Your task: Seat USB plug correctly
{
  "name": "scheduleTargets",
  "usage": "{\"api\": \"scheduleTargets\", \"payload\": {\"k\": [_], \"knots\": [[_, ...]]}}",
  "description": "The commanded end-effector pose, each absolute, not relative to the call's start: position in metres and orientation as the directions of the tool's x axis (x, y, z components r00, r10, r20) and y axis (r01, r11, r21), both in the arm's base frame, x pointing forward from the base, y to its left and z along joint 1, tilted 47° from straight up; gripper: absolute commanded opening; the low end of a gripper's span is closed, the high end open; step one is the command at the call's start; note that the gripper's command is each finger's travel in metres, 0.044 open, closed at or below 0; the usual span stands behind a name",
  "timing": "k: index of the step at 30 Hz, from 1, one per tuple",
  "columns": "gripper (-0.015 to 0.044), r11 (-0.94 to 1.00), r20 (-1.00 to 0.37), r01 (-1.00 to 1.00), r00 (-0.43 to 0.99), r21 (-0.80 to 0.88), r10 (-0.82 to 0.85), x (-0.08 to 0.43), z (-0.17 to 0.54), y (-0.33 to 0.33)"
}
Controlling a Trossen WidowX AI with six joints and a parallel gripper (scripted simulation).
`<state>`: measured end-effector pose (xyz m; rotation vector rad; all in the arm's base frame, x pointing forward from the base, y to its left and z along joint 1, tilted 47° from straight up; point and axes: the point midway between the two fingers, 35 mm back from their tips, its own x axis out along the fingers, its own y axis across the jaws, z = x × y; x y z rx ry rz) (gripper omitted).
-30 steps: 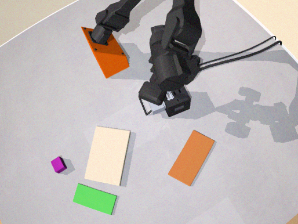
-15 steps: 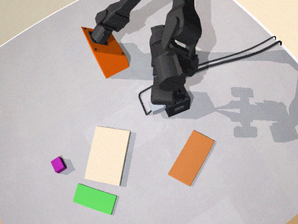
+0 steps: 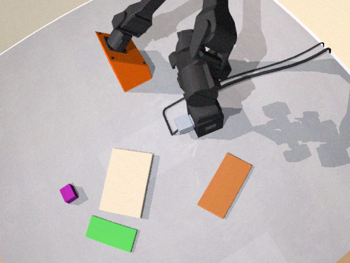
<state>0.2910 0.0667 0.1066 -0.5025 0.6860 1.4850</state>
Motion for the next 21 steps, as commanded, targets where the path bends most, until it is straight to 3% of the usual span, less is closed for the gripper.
{"api": "scheduleTargets", "payload": {"k": [1, 21], "knots": [[0.0000, -0.005, -0.688, -0.999, -0.041, 0.054, 0.725, 0.2912, 0.1064, 0.0667], [0.0000, 0.001, -0.682, -0.998, -0.042, 0.062, 0.730, 0.2910, 0.1064, 0.0679]]}}
